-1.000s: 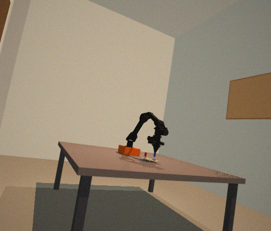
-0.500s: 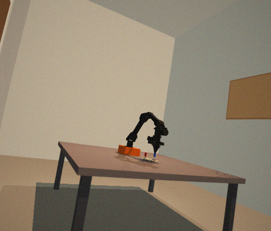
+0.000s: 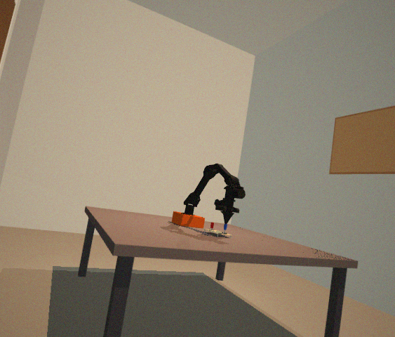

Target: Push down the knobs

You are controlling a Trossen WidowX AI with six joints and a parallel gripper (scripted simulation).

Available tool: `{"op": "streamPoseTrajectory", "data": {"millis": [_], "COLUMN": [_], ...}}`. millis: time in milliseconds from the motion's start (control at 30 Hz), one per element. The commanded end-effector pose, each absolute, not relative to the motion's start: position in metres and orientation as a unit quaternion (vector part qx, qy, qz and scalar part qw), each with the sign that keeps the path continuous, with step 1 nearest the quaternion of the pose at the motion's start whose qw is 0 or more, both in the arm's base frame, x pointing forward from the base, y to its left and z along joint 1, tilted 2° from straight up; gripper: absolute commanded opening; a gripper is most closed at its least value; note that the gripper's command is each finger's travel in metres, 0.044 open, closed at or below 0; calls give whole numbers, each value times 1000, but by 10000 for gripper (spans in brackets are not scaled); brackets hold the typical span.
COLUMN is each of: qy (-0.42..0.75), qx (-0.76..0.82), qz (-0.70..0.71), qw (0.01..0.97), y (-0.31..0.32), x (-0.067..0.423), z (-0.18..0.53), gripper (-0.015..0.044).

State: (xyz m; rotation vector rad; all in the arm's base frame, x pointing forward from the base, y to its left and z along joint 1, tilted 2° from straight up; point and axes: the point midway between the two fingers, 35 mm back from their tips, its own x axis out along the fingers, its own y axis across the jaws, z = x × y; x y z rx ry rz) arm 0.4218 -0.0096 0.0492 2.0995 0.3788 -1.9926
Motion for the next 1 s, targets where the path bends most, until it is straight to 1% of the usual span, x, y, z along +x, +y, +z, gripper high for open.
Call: {"op": "streamPoseTrajectory", "data": {"millis": [0,967], "qy": [129,129], "qx": [715,715], "qz": [-679,-679], "qw": [107,107], "y": [-8,-8], "x": [424,424], "z": [39,36], "gripper": [0,0]}}
